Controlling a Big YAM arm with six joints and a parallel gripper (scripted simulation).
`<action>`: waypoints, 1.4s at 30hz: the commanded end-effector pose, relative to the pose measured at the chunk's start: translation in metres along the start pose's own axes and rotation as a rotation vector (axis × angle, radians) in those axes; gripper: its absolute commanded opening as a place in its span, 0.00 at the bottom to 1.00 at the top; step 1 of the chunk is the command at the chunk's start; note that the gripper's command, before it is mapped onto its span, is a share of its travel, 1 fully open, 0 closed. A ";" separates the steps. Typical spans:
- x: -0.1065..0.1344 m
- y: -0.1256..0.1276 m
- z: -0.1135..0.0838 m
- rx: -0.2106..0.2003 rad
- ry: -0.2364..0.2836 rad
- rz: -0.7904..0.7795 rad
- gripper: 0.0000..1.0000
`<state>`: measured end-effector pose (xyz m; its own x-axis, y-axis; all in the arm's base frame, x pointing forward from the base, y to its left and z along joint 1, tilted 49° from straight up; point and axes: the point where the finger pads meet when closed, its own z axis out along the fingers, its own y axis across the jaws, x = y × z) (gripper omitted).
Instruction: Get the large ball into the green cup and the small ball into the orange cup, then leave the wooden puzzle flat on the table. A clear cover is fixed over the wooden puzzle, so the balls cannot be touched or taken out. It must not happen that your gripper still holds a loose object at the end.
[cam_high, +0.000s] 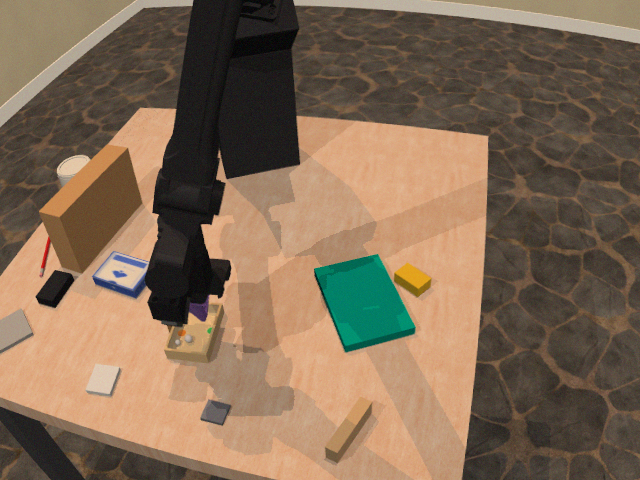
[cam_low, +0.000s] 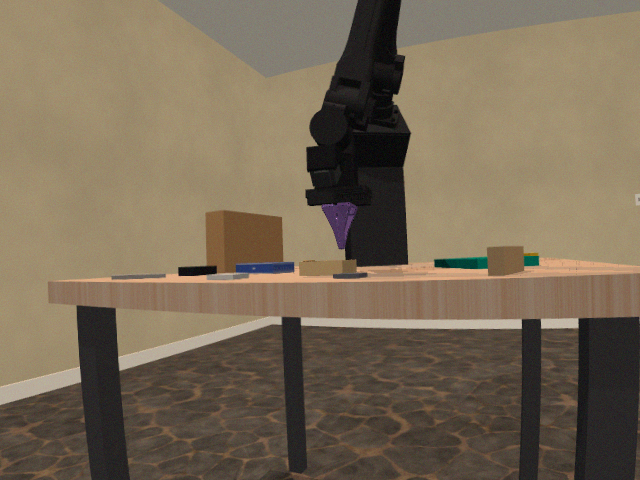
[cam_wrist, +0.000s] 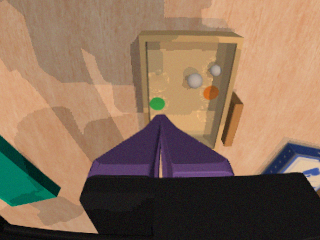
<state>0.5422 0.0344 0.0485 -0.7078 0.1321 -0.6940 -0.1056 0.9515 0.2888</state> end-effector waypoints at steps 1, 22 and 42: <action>-0.008 0.008 0.004 -0.009 -0.020 -0.003 0.00; -0.004 0.007 0.021 -0.008 -0.015 -0.001 0.00; -0.014 0.015 0.015 -0.010 -0.035 -0.007 0.00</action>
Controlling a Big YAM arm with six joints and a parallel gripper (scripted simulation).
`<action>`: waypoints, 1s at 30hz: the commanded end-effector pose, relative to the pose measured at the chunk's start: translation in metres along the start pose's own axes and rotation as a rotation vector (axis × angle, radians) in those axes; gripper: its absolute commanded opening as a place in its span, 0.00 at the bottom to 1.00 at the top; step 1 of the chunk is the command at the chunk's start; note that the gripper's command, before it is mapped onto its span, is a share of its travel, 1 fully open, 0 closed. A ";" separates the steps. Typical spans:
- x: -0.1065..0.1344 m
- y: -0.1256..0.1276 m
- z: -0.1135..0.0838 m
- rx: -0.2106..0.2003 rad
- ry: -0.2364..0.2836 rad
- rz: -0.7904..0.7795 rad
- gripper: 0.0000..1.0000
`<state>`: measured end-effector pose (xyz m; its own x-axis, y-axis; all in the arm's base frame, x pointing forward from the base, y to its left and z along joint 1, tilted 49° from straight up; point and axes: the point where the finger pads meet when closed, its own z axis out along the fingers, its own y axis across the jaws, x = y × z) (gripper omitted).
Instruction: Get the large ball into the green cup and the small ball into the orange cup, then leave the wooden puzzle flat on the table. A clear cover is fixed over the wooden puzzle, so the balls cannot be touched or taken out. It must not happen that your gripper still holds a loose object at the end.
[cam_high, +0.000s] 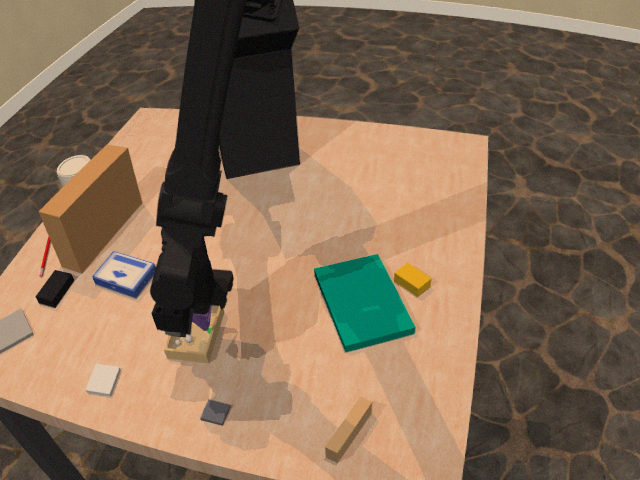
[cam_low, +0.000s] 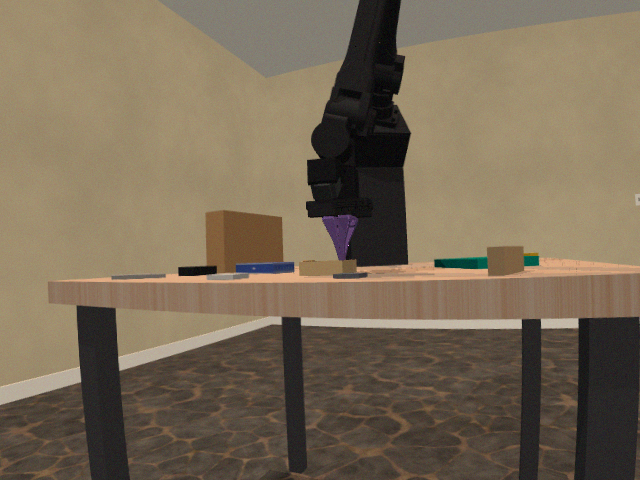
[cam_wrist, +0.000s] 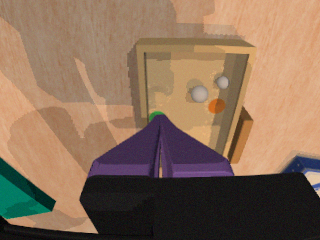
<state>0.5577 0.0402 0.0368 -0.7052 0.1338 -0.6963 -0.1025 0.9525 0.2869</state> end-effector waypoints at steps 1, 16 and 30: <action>-0.013 0.015 -0.006 -0.014 -0.033 -0.008 0.00; -0.006 0.035 -0.007 -0.012 -0.013 -0.002 0.00; -0.006 0.054 -0.008 -0.012 -0.013 -0.002 0.00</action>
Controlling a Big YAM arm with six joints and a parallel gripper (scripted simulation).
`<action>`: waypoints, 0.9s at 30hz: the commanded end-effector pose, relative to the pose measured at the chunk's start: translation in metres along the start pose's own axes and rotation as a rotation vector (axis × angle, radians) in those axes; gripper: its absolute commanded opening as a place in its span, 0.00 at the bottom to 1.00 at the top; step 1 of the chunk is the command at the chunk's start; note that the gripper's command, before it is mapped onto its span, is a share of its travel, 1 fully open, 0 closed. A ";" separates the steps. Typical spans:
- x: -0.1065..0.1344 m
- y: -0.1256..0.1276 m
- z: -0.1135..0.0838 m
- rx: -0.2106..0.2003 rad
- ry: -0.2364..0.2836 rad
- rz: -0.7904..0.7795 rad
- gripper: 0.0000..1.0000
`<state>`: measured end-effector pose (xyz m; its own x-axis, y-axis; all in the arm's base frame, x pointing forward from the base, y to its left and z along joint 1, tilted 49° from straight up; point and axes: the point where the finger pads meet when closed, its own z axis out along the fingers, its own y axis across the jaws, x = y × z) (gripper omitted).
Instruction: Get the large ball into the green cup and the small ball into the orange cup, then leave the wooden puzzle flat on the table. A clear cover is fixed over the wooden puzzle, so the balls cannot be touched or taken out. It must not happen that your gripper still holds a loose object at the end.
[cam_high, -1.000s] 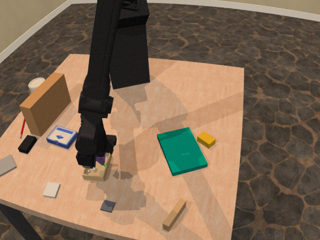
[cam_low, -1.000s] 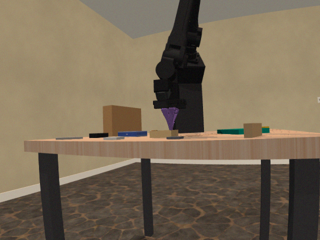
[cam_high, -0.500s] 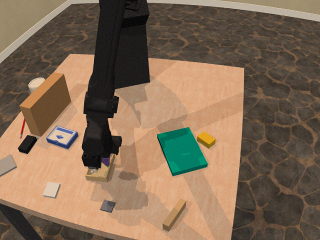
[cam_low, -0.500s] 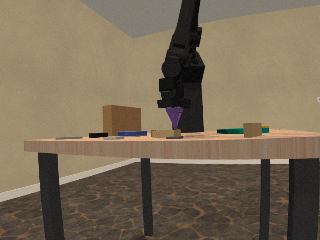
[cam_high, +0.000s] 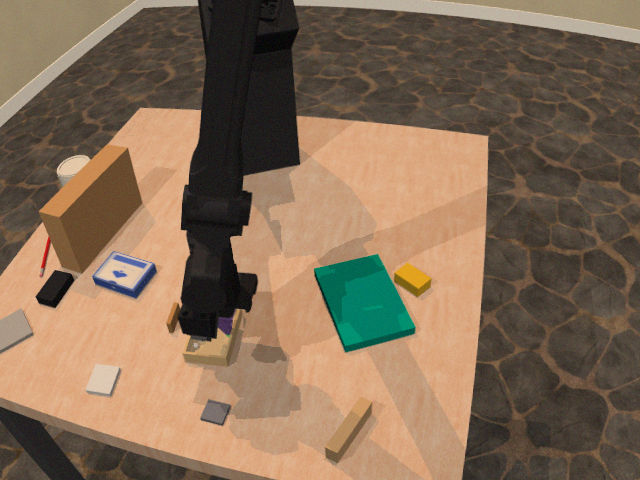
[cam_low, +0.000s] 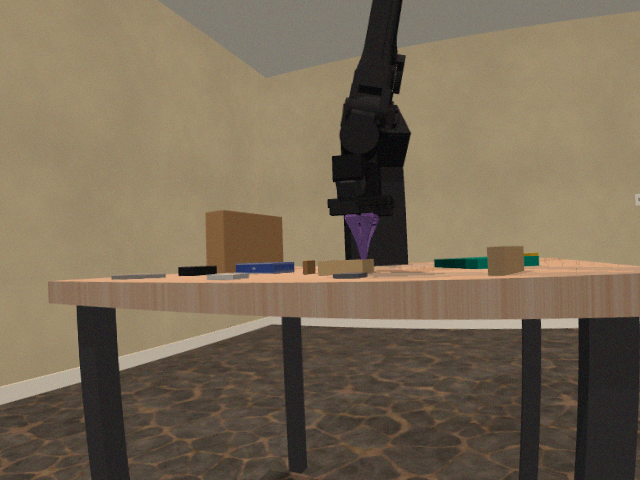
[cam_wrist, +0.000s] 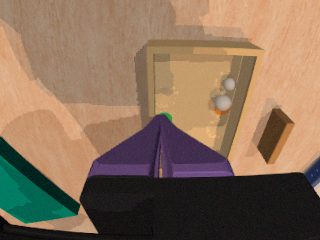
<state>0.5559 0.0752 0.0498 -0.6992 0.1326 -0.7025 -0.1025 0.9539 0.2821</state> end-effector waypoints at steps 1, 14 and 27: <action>-0.003 0.017 -0.007 -0.016 -0.004 0.002 0.00; 0.001 0.021 -0.004 -0.017 0.005 0.004 0.00; -0.002 0.018 -0.018 -0.015 -0.003 -0.003 0.00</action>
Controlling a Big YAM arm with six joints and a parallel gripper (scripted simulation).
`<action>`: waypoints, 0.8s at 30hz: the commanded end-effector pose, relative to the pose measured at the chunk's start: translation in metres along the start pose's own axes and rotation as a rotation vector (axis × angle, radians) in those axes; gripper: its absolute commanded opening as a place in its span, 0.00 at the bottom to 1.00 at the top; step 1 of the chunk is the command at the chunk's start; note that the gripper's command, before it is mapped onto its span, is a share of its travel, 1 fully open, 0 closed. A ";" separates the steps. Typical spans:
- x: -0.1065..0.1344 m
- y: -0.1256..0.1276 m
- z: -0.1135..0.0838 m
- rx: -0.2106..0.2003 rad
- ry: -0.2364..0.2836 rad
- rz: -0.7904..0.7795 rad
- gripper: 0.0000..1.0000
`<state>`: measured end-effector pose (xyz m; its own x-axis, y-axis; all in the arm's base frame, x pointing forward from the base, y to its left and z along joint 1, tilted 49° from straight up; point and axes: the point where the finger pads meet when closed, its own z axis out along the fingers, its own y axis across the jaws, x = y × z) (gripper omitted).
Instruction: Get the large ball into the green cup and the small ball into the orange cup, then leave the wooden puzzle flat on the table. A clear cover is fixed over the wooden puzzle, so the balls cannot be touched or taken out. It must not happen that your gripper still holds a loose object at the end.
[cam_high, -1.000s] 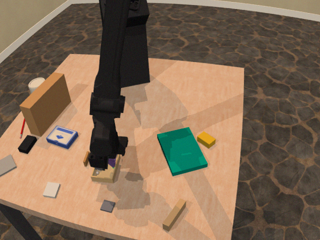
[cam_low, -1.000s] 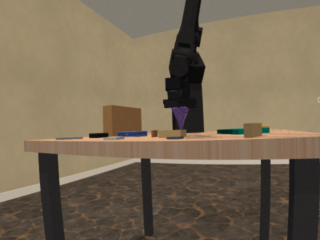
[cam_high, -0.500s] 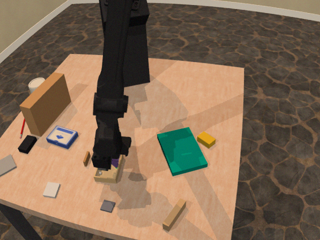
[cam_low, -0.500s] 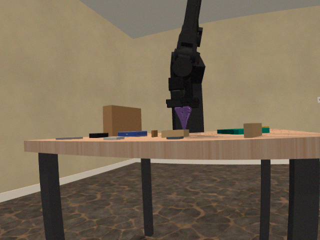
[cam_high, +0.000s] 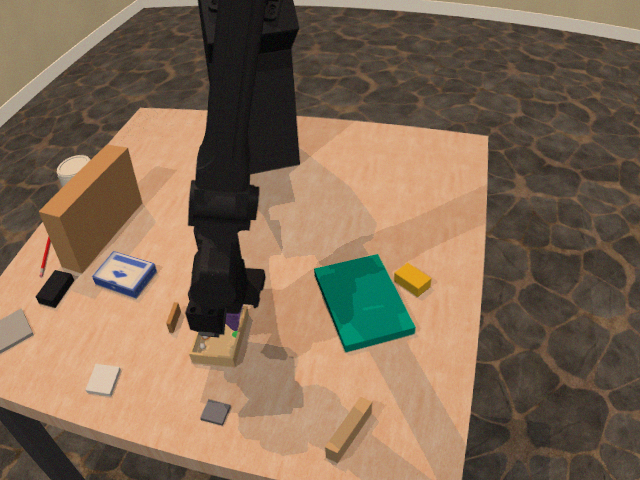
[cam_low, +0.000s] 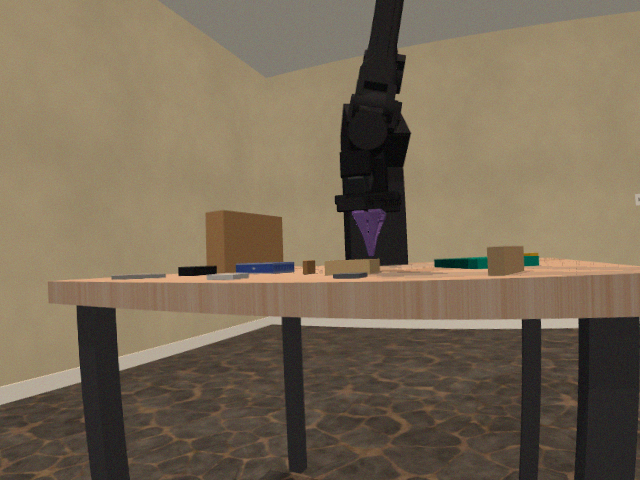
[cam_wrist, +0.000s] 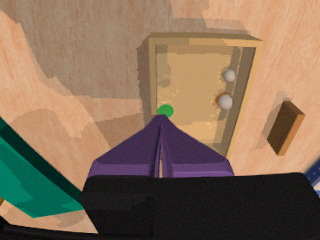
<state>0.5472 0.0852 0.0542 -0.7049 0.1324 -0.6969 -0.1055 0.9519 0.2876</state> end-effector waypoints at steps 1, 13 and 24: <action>-0.006 0.006 -0.011 -0.008 -0.011 -0.005 0.00; -0.009 -0.003 -0.043 0.004 -0.019 -0.005 0.00; -0.009 -0.003 -0.055 0.004 -0.020 -0.005 0.00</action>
<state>0.5173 0.0767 0.0844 -0.7033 0.1313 -0.6987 -0.1102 0.9508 0.2896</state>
